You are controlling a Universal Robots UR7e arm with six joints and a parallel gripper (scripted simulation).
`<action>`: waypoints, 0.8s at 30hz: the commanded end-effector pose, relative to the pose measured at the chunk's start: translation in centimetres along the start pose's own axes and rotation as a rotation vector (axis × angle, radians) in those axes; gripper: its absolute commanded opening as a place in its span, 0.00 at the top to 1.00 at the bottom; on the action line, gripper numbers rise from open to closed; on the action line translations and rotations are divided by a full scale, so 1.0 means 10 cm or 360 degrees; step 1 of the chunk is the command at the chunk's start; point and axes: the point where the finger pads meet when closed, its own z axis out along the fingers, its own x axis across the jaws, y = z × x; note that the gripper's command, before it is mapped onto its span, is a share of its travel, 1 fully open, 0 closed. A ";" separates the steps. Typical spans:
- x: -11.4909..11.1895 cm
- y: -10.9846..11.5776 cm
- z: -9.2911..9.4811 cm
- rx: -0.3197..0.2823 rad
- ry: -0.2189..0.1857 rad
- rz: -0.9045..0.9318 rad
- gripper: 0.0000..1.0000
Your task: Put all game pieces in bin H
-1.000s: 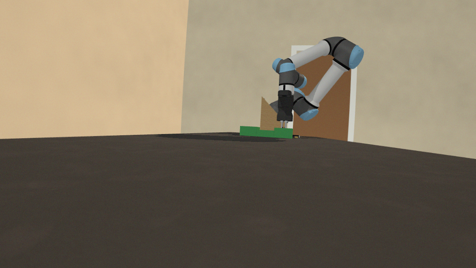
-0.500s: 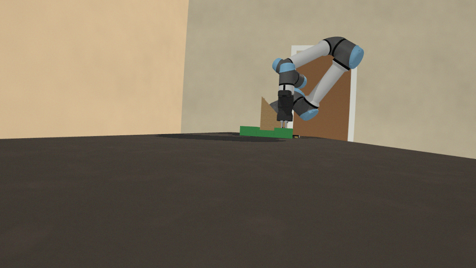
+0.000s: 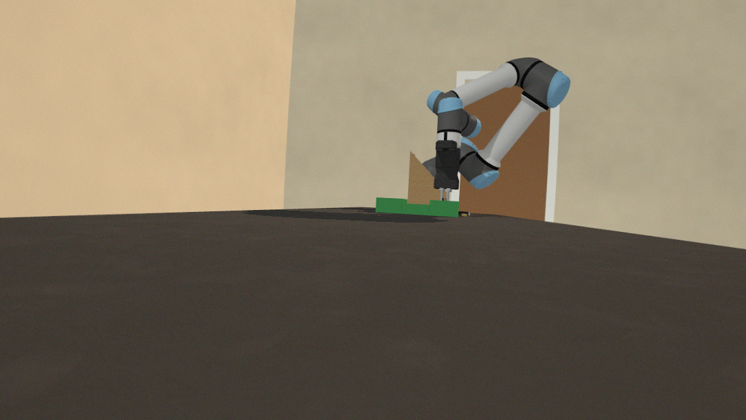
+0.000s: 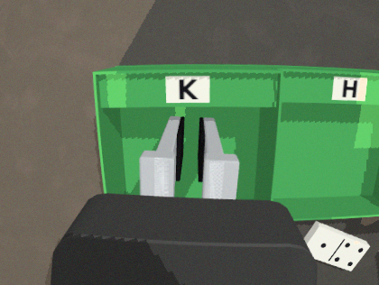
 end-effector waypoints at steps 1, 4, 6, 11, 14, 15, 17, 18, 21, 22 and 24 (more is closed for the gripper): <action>0.00 -0.01 -0.07 0.0003 0.0001 -0.0001 0.69; 0.00 -0.01 -0.08 0.0003 0.0001 -0.0001 0.69; 0.00 -0.01 -0.11 0.0003 0.0001 -0.0001 0.69; 0.00 -0.01 -0.18 0.0003 0.0001 -0.0001 0.69; 0.00 -0.01 -0.22 0.0003 0.0001 -0.0001 0.69; 0.00 -0.01 -0.23 0.0003 0.0001 -0.0001 0.69; 0.00 -0.01 -0.26 0.0003 0.0001 -0.0001 0.69; 0.00 -0.01 -0.27 0.0003 0.0001 -0.0001 0.69; 0.00 -0.01 -0.28 0.0003 0.0001 -0.0001 0.69; 0.00 -0.01 -0.32 0.0003 0.0001 -0.0001 0.69; 0.00 -0.01 -0.40 0.0003 0.0001 -0.0001 0.69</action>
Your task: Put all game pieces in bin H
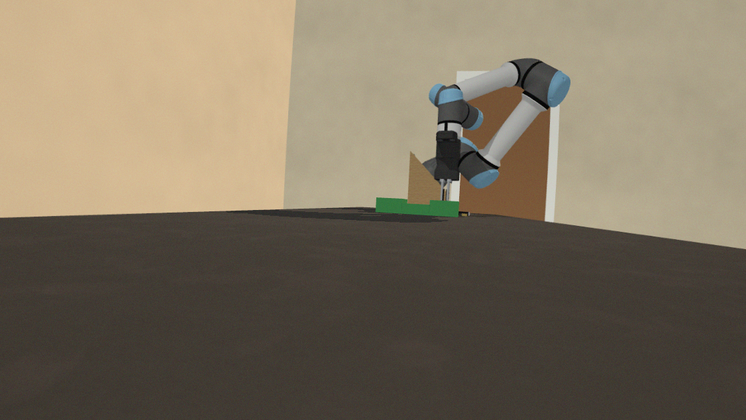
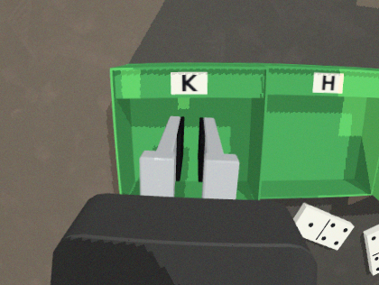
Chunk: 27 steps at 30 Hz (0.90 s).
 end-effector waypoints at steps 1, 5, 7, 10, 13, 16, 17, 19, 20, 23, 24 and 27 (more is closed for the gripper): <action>0.00 -0.01 -0.16 0.0002 0.0001 -0.0001 0.69; 0.00 0.00 -0.29 0.0002 0.0001 -0.0001 0.69; 0.00 0.00 -0.29 0.0002 0.0001 -0.0001 0.69; 0.00 -0.01 -0.29 0.0002 0.0001 -0.0001 0.69; 0.00 0.00 -0.38 0.0002 0.0001 -0.0001 0.69; 0.00 0.00 -0.54 0.0002 0.0001 -0.0001 0.69; 0.00 0.00 -0.63 0.0002 0.0001 -0.0001 0.69; 0.00 0.00 -0.79 0.0002 0.0001 -0.0001 0.69; 0.00 0.00 -0.88 0.0002 0.0001 -0.0001 0.69; 0.00 0.00 -1.13 0.0002 0.0001 -0.0001 0.69; 0.00 0.00 -1.21 0.0002 0.0001 -0.0001 0.69; 0.00 0.00 -1.46 0.0002 0.0001 -0.0001 0.69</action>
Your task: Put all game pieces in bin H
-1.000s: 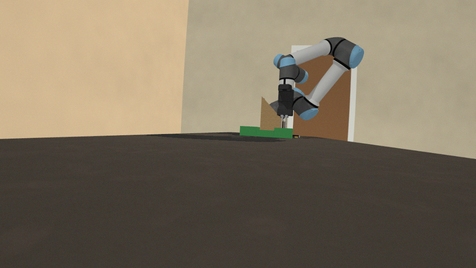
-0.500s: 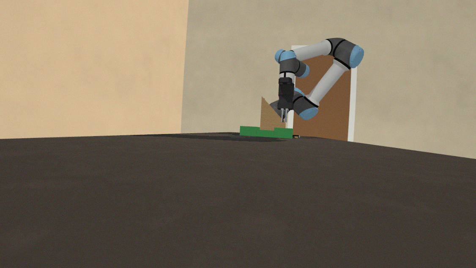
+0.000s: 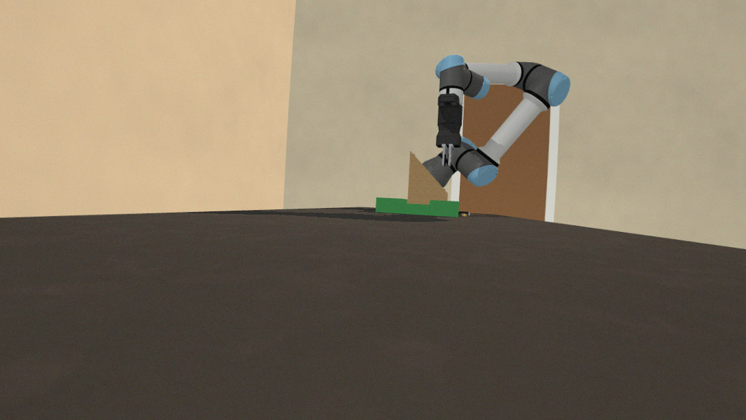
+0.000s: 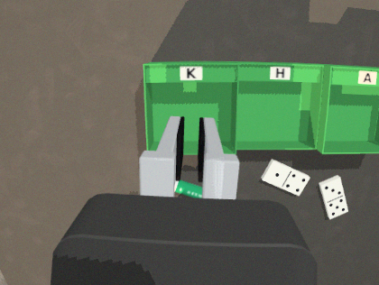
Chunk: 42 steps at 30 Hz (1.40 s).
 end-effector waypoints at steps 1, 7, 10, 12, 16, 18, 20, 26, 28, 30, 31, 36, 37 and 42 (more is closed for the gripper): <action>0.00 0.01 -0.48 -0.0009 -0.0005 -0.0003 0.69; 0.00 0.01 -0.49 -0.0009 -0.0005 -0.0003 0.69; 0.00 0.01 -0.49 -0.0009 -0.0005 -0.0003 0.69; 0.00 0.01 -0.49 -0.0009 -0.0005 -0.0003 0.69; 0.10 0.08 -0.37 -0.0009 -0.0005 -0.0162 0.21; 0.19 0.16 -0.26 -0.0009 -0.0005 -0.0290 0.21; 0.24 0.19 -0.20 -0.0008 -0.0005 -0.0329 0.21; 0.47 0.38 0.09 -0.0013 -0.0003 -0.0611 0.21; 0.57 0.45 0.21 -0.0016 -0.0002 -0.0698 0.21; 0.66 0.53 0.32 -0.0020 -0.0002 -0.0784 0.21; 0.71 0.56 0.38 -0.0022 -0.0002 -0.0827 0.21; 0.94 0.75 0.67 -0.0034 -0.0003 -0.1042 0.21; 0.94 0.75 0.67 -0.0034 -0.0003 -0.1042 0.21; 1.11 0.87 0.84 -0.0044 -0.0007 -0.1274 0.21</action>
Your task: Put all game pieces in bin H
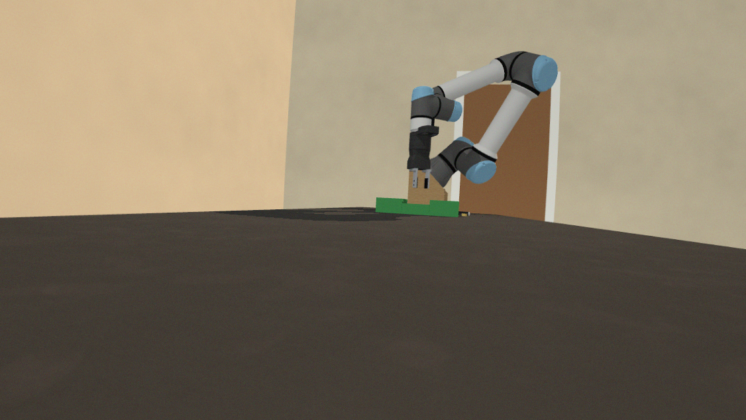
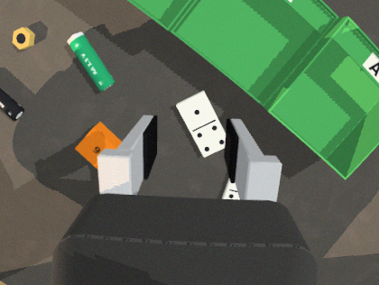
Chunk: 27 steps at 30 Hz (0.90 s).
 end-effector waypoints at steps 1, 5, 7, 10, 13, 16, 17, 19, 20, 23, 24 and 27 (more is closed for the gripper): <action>0.11 0.20 0.19 0.0014 0.0010 -0.0250 0.21; 0.13 0.23 0.19 0.0015 0.0012 -0.0422 0.21; 0.14 0.22 0.19 0.0019 0.0016 -0.0509 0.21; 0.13 0.21 0.19 0.0027 0.0023 -0.0641 0.21; 0.13 0.20 0.19 0.0031 0.0025 -0.0685 0.21; 0.12 0.19 0.19 0.0044 0.0029 -0.0820 0.21; 0.12 0.19 0.19 0.0044 0.0029 -0.0820 0.21; 0.11 0.18 0.19 0.0044 0.0029 -0.0820 0.21; 0.11 0.17 0.19 0.0044 0.0029 -0.0820 0.21; 0.10 0.17 0.19 0.0044 0.0029 -0.0820 0.21; 0.10 0.16 0.19 0.0044 0.0029 -0.0820 0.21; 0.09 0.16 0.19 0.0044 0.0029 -0.0820 0.21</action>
